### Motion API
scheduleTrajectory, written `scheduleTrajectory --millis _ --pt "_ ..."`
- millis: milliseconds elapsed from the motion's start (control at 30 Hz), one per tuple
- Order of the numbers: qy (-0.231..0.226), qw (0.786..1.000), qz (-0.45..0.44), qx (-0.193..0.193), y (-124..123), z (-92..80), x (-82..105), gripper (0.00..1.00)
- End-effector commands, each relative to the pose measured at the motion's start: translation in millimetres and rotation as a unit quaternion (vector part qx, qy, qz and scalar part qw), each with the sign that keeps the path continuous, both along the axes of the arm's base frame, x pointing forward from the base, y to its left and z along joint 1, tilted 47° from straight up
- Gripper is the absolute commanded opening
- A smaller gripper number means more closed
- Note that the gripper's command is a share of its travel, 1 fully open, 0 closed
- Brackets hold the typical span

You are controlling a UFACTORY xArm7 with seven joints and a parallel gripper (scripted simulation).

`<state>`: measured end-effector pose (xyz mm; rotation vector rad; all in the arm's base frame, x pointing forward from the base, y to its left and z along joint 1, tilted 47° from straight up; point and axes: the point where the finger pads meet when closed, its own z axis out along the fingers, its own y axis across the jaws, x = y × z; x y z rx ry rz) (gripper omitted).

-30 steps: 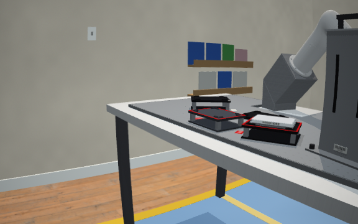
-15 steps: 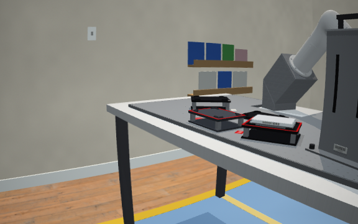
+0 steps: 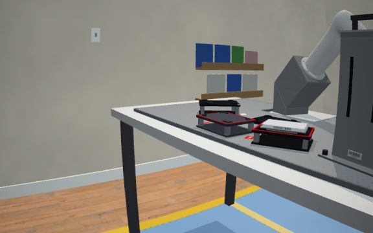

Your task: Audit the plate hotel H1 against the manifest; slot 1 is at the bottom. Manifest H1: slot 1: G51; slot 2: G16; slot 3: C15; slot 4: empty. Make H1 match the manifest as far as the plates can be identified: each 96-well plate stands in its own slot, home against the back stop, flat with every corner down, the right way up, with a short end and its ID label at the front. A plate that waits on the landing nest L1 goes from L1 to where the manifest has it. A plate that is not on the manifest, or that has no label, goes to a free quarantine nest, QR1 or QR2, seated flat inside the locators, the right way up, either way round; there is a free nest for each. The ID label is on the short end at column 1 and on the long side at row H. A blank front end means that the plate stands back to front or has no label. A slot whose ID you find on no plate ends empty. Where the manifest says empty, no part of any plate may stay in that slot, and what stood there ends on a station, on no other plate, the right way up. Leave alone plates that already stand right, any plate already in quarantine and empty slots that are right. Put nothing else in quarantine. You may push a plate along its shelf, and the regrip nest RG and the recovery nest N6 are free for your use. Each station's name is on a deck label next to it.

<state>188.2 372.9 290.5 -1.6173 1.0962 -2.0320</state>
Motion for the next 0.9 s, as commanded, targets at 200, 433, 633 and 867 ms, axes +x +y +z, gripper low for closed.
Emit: scheduleTrajectory --millis 200,433,633,867 --pt "0.000 1.000 0.000 0.001 -3.4 4.2 -1.9 0.00" --pt "0.000 1.000 0.000 0.001 -6.7 7.6 -3.4 0.00" --pt "0.000 1.000 0.000 0.001 -13.3 14.4 -6.5 0.00" --pt "0.000 1.000 0.000 0.001 -18.9 20.1 -9.0 0.00"
